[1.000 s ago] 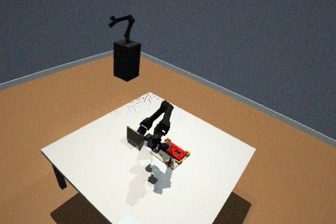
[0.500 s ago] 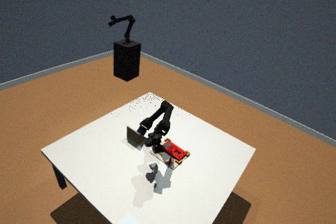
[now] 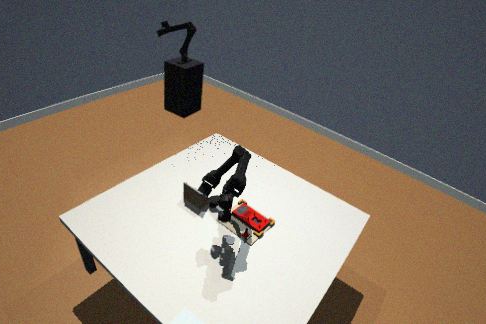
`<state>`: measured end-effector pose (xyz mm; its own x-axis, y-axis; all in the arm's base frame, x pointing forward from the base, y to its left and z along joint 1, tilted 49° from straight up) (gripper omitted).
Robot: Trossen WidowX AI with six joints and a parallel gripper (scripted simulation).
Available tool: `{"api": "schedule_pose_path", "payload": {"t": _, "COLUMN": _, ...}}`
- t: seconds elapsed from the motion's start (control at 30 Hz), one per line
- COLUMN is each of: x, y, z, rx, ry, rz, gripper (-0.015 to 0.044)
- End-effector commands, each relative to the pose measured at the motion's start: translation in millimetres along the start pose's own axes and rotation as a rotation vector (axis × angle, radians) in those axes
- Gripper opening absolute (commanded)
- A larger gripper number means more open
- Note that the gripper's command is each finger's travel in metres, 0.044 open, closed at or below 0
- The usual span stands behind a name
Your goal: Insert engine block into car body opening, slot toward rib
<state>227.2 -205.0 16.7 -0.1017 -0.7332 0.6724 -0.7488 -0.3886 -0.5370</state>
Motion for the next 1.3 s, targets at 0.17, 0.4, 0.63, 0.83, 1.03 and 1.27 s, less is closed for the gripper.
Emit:
{"api": "schedule_pose_path", "payload": {"t": 0.17, "x": -11, "y": 0, "z": 0, "rx": -0.177, "ry": -0.001, "rz": 0.004, "gripper": 0.0}}
{"api": "schedule_pose_path", "payload": {"t": 0.4, "x": -21, "y": 0, "z": 0, "rx": -0.183, "ry": -0.001, "rz": 0.004, "gripper": 0.0}}
{"api": "schedule_pose_path", "payload": {"t": 0.63, "x": -32, "y": 0, "z": 0, "rx": -0.182, "ry": -0.001, "rz": 0.005, "gripper": 0.0}}
{"api": "schedule_pose_path", "payload": {"t": 0.83, "x": -41, "y": 0, "z": 0, "rx": -0.182, "ry": -0.001, "rz": 0.005, "gripper": 0.0}}
{"api": "schedule_pose_path", "payload": {"t": 1.03, "x": -51, "y": 0, "z": 0, "rx": -0.182, "ry": -0.001, "rz": 0.005, "gripper": 0.0}}
{"api": "schedule_pose_path", "payload": {"t": 1.27, "x": -61, "y": 0, "z": 0, "rx": -0.182, "ry": -0.002, "rz": 0.006, "gripper": 0.0}}
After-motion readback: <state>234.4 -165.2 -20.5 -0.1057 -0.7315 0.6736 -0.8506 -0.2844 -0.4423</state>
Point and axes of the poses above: the point midway between the two fingers, 35 mm back from their tips, its own x axis back along the fingers, its own z axis across the jaws, y = z × x, the point moved 4 cm from there along x, back along the fingers, and after that the axes turned 12 degrees about x, right-handed, at the moved point
